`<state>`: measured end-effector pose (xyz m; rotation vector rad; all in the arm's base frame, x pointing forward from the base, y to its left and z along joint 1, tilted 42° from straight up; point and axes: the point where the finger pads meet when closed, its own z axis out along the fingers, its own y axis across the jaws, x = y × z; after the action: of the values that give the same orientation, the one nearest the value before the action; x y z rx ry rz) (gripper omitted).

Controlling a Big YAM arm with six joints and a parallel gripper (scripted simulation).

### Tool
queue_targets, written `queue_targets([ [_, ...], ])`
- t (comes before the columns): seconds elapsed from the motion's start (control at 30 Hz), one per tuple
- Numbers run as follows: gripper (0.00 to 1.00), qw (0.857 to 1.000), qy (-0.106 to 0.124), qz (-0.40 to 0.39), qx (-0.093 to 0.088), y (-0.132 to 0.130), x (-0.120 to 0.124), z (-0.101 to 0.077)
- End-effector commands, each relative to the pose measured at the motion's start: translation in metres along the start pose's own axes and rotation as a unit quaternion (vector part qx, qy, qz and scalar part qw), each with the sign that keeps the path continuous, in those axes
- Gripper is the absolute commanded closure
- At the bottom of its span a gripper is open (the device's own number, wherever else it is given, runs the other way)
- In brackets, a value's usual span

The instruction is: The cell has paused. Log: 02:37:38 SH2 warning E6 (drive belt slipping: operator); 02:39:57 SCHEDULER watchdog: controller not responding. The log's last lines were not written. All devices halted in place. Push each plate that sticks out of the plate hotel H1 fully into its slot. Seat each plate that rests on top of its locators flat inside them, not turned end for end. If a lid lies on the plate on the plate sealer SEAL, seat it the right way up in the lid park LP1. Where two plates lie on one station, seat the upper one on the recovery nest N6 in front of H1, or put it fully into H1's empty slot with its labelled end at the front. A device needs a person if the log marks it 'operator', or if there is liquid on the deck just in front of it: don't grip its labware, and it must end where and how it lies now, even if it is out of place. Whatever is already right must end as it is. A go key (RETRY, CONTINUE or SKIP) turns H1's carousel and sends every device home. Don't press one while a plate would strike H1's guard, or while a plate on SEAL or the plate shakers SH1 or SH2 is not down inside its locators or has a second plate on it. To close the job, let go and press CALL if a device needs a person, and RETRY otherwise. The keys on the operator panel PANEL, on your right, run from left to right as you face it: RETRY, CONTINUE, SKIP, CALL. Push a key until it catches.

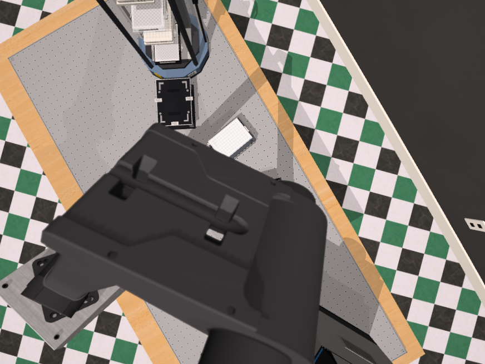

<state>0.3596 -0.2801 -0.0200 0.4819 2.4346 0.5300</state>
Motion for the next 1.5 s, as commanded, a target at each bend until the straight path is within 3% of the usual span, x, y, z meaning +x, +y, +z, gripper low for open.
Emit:
queue_targets([
  [0.0, 0.00, 0.998, -0.003, -0.057, 0.001, -0.0001, -0.0076, -0.0056],
  [0.63, 0.00, 0.968, -0.002, -0.253, 0.001, 0.0000, -0.0075, -0.0056],
  [1.03, 0.00, 0.923, -0.002, -0.385, 0.001, 0.0001, -0.0074, -0.0055],
  [1.1, 0.00, 0.923, -0.002, -0.385, 0.001, 0.0001, -0.0074, -0.0055],
  [1.47, 0.00, 0.871, -0.002, -0.491, 0.002, 0.0000, -0.0074, -0.0055],
])
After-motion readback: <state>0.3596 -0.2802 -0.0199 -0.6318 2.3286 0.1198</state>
